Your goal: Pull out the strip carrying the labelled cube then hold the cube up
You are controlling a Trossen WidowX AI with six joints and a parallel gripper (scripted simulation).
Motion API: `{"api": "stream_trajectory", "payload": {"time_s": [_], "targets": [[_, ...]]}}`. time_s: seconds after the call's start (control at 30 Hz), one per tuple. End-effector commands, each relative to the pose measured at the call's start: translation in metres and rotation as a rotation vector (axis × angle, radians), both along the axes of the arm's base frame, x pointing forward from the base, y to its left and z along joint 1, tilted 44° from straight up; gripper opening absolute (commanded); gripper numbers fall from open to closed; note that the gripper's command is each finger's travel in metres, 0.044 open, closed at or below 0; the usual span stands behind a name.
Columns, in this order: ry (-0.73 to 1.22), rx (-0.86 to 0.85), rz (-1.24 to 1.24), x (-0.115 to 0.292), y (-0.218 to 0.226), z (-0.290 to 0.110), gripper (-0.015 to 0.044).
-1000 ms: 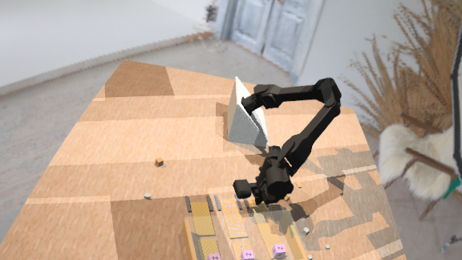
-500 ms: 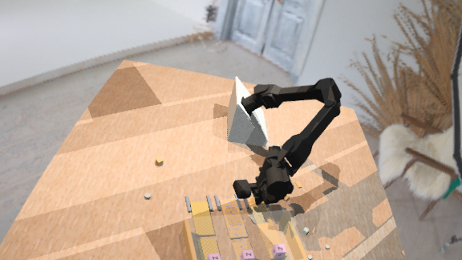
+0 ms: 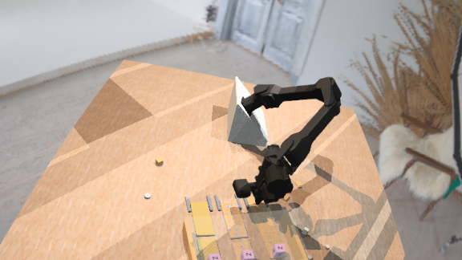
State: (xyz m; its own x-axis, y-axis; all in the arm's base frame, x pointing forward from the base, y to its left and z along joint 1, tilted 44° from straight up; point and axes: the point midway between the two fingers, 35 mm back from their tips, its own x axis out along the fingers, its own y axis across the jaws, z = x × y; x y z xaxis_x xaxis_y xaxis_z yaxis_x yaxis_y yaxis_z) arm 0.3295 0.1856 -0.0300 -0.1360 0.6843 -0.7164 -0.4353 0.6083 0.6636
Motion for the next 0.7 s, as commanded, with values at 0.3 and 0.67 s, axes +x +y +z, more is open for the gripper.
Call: {"api": "stream_trajectory", "payload": {"time_s": [0.3,0.67], "targets": [[0.013,-0.008,0.009,-0.024,-0.007,-0.008,0.0],[0.014,-0.008,0.009,-0.039,-0.013,-0.011,0.0]]}}
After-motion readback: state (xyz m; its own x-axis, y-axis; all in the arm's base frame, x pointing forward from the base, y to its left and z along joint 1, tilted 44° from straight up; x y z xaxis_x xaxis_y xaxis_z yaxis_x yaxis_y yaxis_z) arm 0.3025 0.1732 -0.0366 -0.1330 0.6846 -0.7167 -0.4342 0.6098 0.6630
